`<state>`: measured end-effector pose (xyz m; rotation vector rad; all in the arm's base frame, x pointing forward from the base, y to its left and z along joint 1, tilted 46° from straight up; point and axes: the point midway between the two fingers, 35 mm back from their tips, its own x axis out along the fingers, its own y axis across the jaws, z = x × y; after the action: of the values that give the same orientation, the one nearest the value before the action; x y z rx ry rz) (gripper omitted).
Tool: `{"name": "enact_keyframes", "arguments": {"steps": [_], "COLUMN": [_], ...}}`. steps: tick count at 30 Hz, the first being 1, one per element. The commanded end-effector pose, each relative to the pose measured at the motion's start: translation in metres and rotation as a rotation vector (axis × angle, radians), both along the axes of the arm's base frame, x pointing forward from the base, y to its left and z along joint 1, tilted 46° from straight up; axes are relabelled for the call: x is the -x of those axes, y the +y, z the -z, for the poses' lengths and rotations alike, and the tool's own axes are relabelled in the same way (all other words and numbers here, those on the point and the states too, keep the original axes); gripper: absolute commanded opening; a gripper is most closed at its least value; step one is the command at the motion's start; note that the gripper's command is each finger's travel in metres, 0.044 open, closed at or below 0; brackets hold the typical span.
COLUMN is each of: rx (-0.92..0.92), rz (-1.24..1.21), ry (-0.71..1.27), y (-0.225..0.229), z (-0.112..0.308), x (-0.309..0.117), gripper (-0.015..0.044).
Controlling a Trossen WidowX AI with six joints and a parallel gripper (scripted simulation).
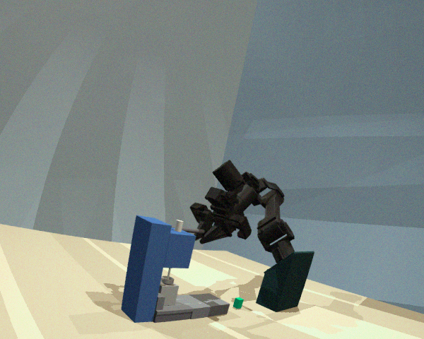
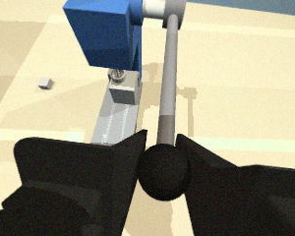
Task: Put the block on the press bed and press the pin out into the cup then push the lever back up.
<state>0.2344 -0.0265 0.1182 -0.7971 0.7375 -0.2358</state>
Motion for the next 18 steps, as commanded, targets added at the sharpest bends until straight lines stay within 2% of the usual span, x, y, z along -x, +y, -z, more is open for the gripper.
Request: {"name": "enact_keyframes", "arguments": {"steps": [1,18], "rx": [-0.009,-0.009], "rz": [-0.01,-0.01], "ry": [-0.006,-0.006], "y": [0.0044,0.0092], "z": [-0.003,-0.0077], "x": [-0.0015,-0.0014], "gripper": [0.0,0.0]}}
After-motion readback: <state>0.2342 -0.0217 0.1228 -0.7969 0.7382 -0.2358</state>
